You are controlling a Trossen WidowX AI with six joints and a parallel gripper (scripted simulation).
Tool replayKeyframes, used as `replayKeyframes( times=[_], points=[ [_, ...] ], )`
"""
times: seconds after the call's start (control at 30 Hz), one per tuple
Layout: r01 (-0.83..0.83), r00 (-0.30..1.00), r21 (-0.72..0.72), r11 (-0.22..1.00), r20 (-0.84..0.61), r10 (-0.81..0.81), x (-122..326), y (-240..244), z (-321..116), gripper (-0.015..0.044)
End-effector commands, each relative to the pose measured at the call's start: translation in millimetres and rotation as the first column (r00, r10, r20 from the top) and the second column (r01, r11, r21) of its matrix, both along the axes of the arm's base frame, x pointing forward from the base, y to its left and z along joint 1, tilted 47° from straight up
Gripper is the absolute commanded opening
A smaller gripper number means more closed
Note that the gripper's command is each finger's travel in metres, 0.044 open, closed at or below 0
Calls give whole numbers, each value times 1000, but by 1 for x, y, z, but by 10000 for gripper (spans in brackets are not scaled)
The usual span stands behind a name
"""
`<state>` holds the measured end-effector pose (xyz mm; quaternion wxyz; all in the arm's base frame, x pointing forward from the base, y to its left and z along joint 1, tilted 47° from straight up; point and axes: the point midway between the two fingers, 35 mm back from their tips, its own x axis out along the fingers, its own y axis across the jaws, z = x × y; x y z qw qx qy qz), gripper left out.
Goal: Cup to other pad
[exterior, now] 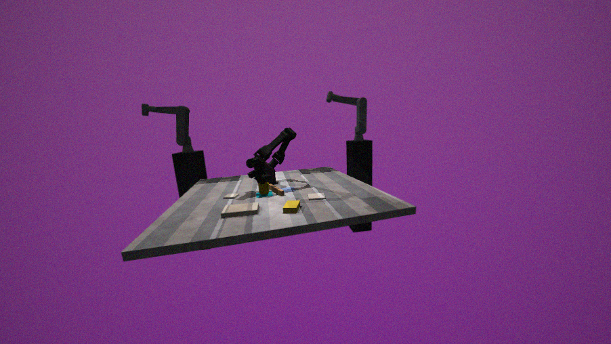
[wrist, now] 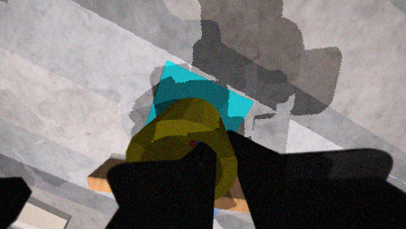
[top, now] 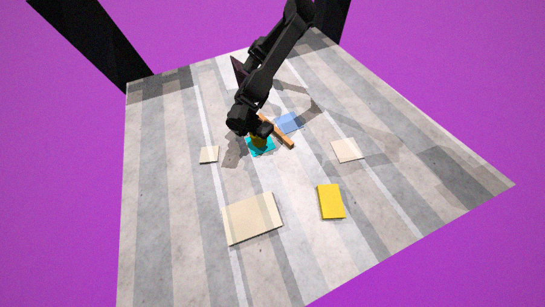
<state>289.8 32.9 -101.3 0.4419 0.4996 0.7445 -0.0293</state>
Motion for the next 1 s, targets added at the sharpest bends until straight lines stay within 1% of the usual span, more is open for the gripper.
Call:
replayKeyframes(
  times=[0.0,0.07,0.33,0.97],
  points=[
    [-1,1000,0,1000,1,1,0,0,0,105],
    [-1,1000,0,1000,1,1,0,0,0,147],
    [0,1000,-1,1000,1,0,1,-3,3,147],
    [4,1000,-1,1000,-3,-5,4,-27,25,147]
  ],
)
